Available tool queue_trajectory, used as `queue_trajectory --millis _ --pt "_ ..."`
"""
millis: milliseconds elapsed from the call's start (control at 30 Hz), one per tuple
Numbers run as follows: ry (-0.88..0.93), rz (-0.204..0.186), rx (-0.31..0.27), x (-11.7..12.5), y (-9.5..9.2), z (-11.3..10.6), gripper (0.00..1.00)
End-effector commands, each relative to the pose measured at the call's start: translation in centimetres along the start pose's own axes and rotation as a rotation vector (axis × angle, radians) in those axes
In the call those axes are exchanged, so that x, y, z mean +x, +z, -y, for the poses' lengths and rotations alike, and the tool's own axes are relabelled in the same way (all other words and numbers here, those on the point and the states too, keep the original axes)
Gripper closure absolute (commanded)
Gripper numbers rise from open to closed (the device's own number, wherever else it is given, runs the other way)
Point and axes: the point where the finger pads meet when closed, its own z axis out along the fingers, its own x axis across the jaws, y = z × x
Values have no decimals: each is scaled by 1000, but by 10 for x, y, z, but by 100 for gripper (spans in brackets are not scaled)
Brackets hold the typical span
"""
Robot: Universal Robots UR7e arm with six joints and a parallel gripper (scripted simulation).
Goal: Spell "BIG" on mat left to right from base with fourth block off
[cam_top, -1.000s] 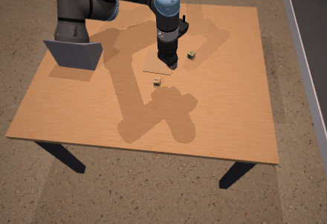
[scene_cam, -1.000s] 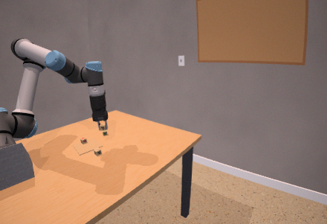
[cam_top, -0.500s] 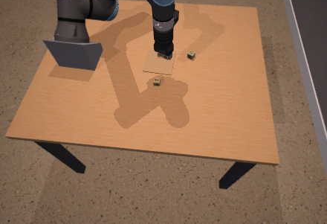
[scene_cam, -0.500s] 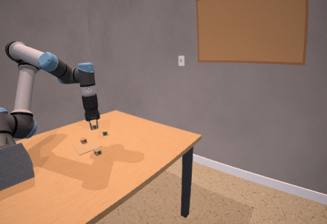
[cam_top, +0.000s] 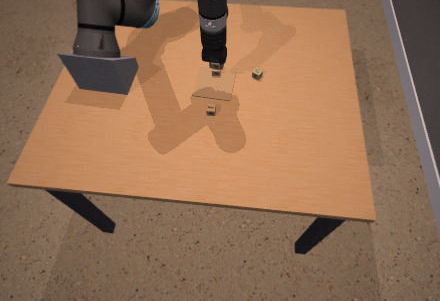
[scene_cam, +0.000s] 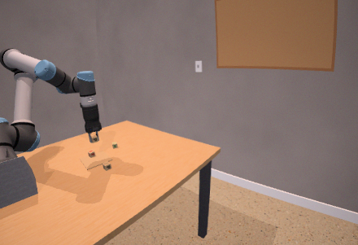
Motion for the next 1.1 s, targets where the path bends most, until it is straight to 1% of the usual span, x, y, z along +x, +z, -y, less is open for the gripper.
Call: queue_trajectory --millis 0,600,800,933,1067 --pt "-102 0 1 -12 3 14 43" --pt "-114 -2 -1 -12 2 14 43" --pt "-112 1 2 -14 7 15 43" --pt "-112 1 3 -14 15 15 43" --pt "-112 2 3 -14 30 15 43"
